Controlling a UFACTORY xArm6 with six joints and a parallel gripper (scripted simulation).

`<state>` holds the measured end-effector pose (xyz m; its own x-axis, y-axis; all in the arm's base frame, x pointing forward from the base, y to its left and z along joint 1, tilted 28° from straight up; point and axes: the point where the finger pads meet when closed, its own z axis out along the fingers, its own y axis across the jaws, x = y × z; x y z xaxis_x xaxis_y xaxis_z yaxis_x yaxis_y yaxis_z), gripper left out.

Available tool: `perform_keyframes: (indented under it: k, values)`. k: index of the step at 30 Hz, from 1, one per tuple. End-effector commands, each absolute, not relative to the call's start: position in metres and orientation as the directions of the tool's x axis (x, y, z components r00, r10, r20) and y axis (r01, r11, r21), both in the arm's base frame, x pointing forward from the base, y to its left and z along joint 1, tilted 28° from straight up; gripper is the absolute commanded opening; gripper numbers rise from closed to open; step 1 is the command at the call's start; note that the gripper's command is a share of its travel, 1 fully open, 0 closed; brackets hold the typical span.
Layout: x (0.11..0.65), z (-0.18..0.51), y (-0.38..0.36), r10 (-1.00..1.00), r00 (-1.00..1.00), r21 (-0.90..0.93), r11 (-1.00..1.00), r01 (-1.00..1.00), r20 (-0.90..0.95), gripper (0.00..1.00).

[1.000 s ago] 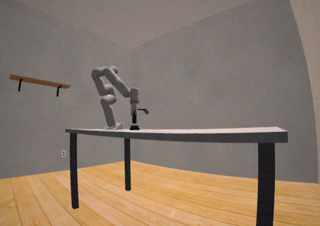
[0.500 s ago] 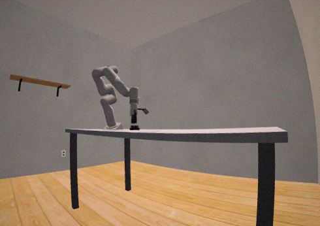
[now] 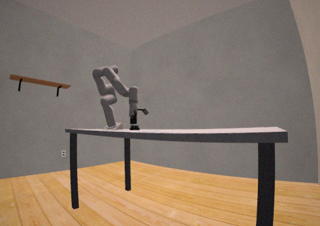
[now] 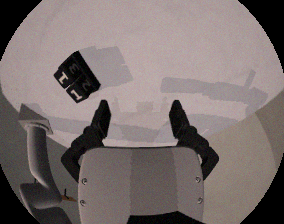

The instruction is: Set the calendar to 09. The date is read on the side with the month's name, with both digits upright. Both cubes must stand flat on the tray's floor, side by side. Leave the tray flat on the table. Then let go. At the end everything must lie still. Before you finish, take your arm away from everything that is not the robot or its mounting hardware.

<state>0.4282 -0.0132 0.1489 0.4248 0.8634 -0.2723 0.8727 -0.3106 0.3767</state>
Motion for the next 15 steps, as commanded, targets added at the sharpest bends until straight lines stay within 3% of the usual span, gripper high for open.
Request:
perform_keyframes:
  k: [1,15]
  values:
    - [0.431,0.146,-0.015,0.864,0.425,0.379,-0.310,0.872,-0.270,1.00]
    - [0.437,0.123,-0.025,0.864,0.425,0.379,-0.310,0.872,-0.270,1.00]
